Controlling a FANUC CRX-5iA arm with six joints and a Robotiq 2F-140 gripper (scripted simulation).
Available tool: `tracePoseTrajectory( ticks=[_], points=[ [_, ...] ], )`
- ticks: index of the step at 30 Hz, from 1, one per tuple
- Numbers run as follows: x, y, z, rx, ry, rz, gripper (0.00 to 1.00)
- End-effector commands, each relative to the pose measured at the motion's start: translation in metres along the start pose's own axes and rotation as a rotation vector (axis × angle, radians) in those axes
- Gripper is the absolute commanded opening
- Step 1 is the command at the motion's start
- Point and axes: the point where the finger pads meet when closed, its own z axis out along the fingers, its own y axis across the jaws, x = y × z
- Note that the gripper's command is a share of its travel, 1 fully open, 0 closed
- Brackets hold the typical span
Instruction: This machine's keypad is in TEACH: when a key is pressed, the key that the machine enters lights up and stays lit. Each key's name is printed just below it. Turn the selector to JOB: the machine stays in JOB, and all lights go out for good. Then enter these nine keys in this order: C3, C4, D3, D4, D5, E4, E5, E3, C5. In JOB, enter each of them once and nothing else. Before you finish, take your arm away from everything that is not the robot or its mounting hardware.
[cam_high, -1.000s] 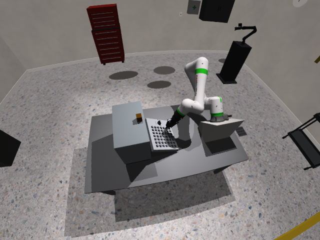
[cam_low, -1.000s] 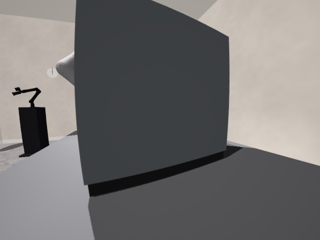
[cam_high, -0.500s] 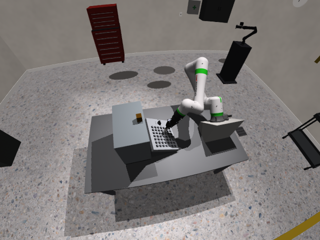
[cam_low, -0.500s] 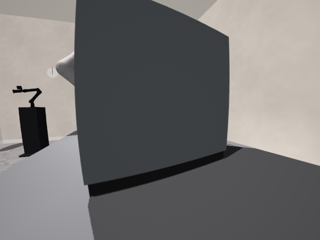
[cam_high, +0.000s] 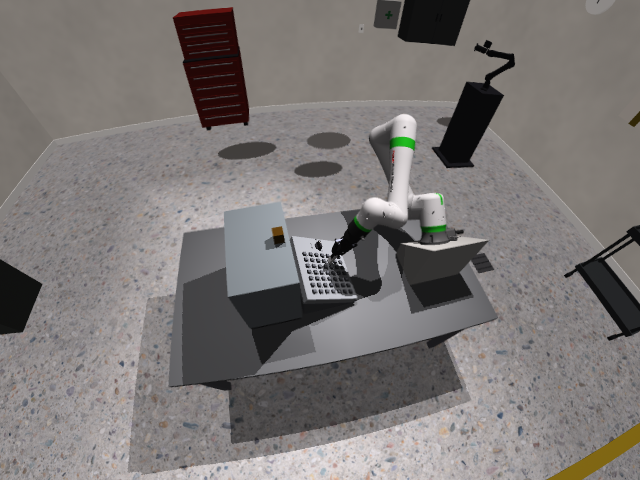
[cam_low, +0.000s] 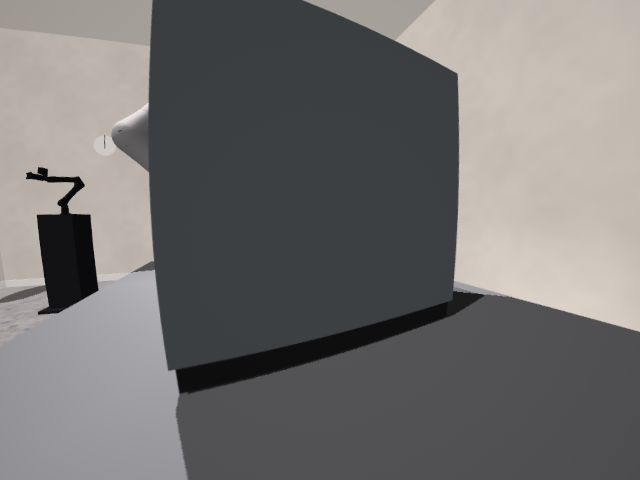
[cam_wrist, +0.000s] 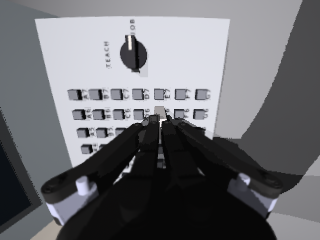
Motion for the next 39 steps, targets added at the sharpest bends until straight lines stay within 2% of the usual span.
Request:
tracePoseTrajectory(
  ticks=[1, 12, 39],
  points=[
    [0.000, 0.000, 0.000, 0.000, 0.000, 0.000, 0.00],
    [0.000, 0.000, -0.003, 0.000, 0.000, 0.000, 0.00],
    [0.000, 0.000, -0.036, 0.000, 0.000, 0.000, 0.00]
  ],
)
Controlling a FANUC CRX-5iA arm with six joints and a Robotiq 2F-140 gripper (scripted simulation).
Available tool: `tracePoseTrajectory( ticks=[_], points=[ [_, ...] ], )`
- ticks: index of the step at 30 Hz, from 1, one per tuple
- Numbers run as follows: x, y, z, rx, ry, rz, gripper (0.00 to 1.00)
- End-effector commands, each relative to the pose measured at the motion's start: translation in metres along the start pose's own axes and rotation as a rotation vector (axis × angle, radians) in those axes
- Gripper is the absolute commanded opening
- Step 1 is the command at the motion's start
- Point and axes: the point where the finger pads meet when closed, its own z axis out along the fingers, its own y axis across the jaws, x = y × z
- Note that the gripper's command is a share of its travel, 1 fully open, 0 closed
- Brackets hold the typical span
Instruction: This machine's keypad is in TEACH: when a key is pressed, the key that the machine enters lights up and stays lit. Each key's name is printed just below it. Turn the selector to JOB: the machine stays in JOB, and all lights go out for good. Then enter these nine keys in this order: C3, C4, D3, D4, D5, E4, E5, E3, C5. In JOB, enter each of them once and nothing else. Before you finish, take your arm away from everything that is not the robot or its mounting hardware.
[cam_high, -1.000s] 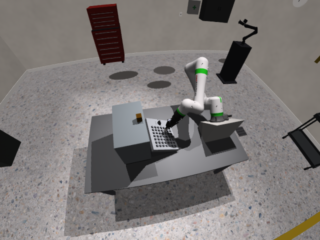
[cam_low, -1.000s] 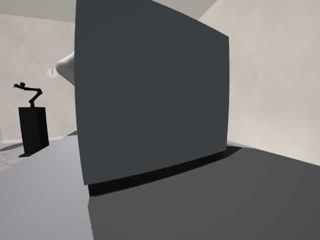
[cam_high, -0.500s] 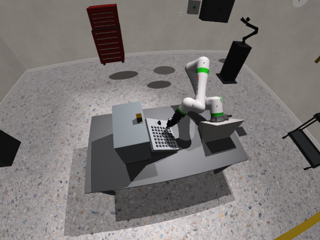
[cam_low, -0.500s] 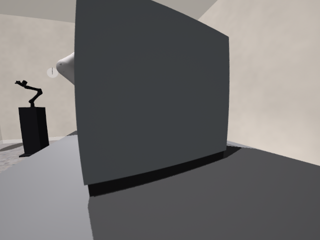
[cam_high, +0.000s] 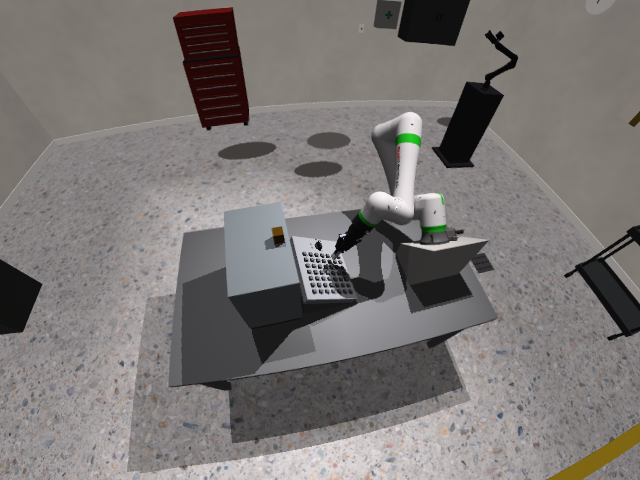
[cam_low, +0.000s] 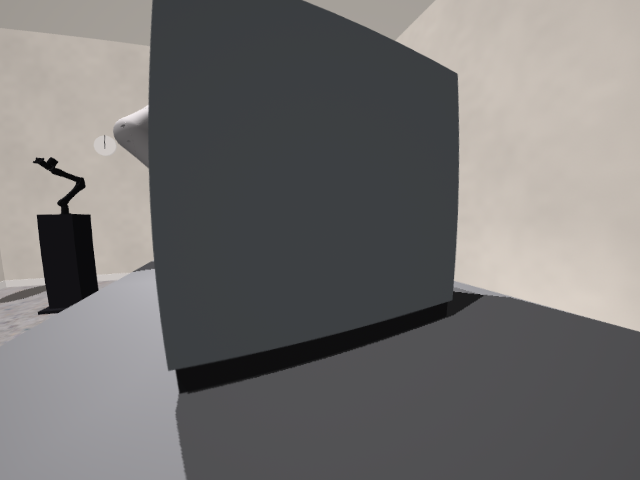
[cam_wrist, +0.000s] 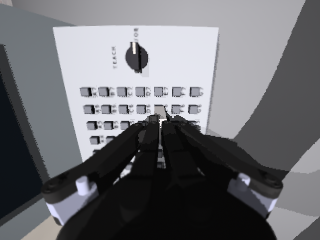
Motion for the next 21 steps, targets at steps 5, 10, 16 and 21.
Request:
tracePoseTrajectory(
  ticks=[5, 10, 16, 21],
  points=[
    [0.000, -0.001, -0.001, 0.001, -0.001, 0.000, 0.00],
    [-0.015, -0.001, -0.001, 0.001, -0.001, 0.000, 0.00],
    [-0.060, -0.001, -0.001, 0.001, -0.001, 0.000, 0.00],
    [-0.068, -0.001, -0.001, 0.001, -0.001, 0.000, 0.00]
  ],
)
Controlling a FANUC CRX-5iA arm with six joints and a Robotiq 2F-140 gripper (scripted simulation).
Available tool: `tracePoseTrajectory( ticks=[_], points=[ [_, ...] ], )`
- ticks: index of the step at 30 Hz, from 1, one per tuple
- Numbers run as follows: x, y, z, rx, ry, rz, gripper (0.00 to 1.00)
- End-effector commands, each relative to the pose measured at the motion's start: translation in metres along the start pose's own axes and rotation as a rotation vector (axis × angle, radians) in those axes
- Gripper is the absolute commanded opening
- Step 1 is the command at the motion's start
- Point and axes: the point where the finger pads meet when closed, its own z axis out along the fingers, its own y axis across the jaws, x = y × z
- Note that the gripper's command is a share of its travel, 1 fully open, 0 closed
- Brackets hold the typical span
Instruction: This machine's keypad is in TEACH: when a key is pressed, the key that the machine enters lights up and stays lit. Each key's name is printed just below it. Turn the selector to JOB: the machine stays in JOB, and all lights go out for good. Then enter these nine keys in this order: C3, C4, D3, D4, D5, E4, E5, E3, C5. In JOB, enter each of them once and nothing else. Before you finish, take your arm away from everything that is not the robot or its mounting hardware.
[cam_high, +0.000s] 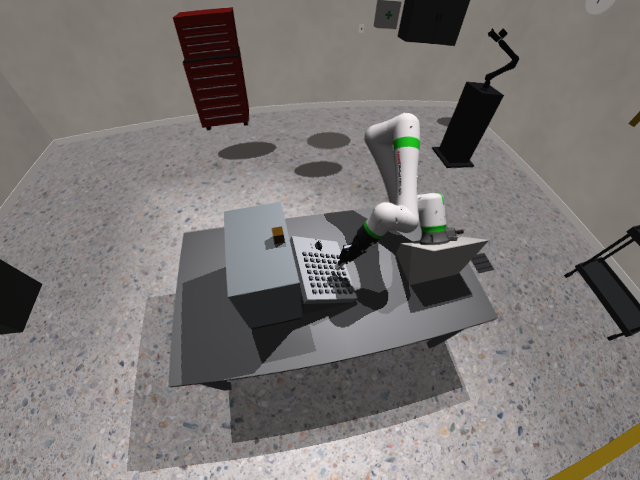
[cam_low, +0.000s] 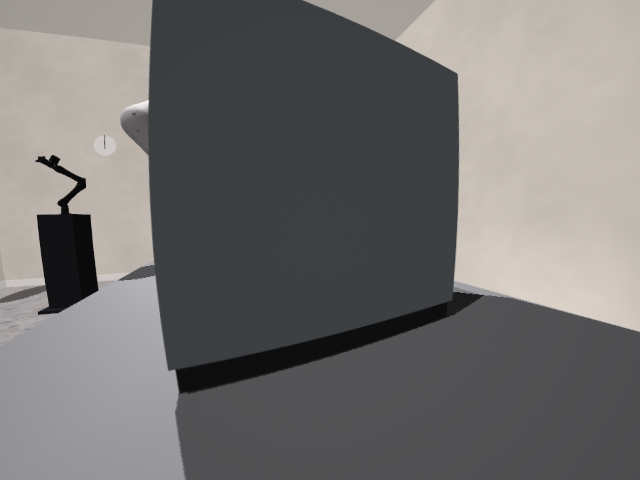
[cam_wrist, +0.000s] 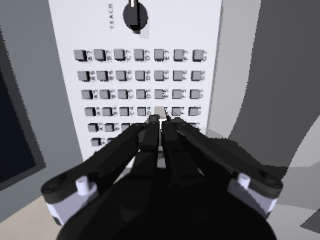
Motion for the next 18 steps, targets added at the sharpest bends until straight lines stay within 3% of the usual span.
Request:
tracePoseTrajectory(
  ticks=[1, 18],
  points=[
    [-0.005, 0.000, 0.000, 0.000, 0.000, -0.002, 0.00],
    [-0.005, 0.000, 0.016, 0.000, 0.000, -0.002, 0.00]
  ],
)
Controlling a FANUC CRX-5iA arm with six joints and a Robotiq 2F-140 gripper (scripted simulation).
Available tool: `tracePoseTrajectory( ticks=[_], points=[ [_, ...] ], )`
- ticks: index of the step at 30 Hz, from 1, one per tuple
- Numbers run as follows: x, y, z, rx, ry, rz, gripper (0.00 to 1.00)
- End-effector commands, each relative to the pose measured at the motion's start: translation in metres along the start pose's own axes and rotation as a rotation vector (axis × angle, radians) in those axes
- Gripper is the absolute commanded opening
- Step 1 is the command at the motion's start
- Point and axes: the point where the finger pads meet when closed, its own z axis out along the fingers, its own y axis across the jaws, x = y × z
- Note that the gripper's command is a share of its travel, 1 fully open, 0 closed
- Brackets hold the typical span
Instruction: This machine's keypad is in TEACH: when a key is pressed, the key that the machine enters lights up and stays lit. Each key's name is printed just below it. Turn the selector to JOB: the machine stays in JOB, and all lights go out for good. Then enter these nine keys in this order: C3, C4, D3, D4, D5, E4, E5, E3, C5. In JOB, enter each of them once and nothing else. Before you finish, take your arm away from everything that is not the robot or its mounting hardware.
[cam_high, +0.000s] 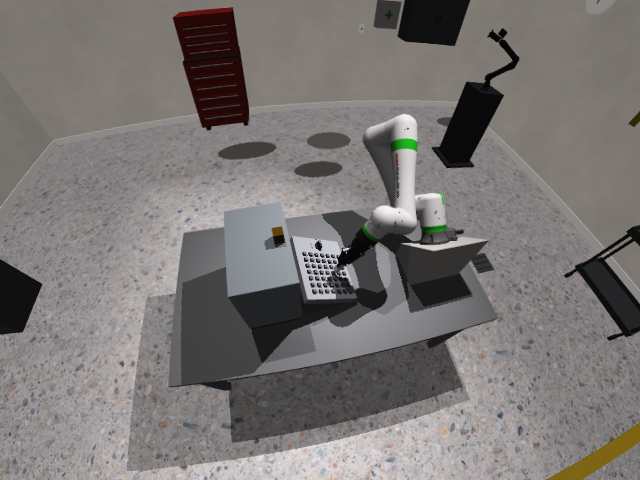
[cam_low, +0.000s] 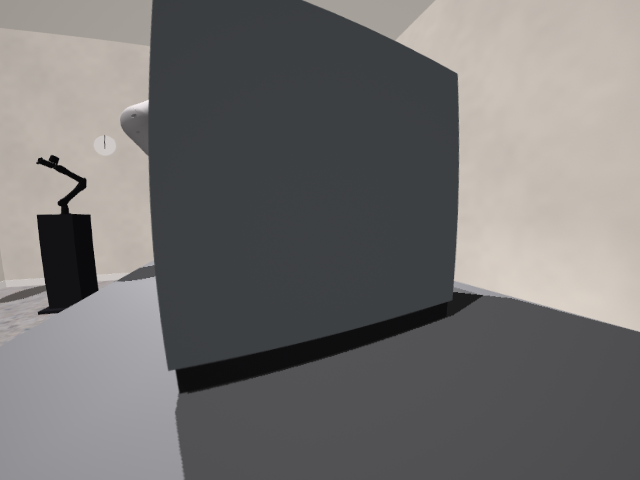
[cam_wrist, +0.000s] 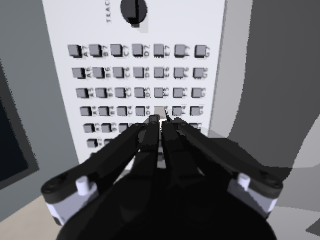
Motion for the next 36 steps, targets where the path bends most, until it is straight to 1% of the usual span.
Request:
tracePoseTrajectory(
  ticks=[1, 7, 36],
  points=[
    [-0.0004, -0.0006, 0.0037, 0.001, -0.001, 0.000, 0.00],
    [-0.0004, -0.0006, 0.0083, 0.001, -0.001, 0.000, 0.00],
    [-0.0004, -0.0006, 0.0098, 0.001, -0.001, 0.000, 0.00]
  ],
)
